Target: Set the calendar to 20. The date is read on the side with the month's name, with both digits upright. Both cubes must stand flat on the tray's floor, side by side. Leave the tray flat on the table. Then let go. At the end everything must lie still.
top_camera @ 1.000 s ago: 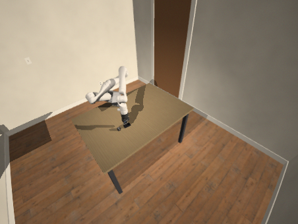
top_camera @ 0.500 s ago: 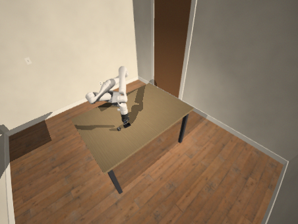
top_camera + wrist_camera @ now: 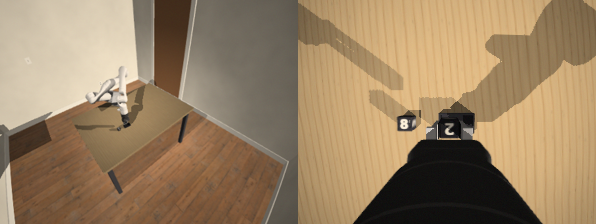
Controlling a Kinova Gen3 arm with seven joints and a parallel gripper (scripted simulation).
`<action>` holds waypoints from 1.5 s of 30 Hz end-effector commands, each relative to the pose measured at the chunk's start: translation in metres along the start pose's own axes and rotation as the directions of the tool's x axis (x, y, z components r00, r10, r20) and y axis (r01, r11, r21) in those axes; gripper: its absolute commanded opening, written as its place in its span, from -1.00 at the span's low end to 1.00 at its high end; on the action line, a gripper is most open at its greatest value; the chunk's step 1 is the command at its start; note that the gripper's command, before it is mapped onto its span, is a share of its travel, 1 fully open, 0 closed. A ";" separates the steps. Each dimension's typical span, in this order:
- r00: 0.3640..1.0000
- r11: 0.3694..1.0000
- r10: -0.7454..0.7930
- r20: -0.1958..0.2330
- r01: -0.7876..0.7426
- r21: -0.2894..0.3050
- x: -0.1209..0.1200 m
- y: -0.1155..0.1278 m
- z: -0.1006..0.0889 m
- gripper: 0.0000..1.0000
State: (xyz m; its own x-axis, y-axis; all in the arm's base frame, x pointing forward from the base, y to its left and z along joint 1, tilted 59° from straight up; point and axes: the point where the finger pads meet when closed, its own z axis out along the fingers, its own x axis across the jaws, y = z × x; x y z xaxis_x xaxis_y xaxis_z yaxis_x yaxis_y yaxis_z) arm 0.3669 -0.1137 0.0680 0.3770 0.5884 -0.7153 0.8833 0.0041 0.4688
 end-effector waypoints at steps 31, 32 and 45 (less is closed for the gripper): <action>1.000 1.000 0.000 0.000 0.000 0.000 0.000 0.000 0.021 0.14; 1.000 1.000 0.000 0.000 0.000 0.000 0.000 0.000 0.021 0.14; 1.000 1.000 0.000 0.000 0.000 0.000 0.000 0.000 0.023 0.14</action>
State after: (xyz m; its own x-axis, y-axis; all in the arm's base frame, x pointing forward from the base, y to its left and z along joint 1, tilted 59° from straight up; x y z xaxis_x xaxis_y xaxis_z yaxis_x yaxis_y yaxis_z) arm 0.3731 -0.1324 0.0562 0.3772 0.5879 -0.7156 0.8834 0.0036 0.4686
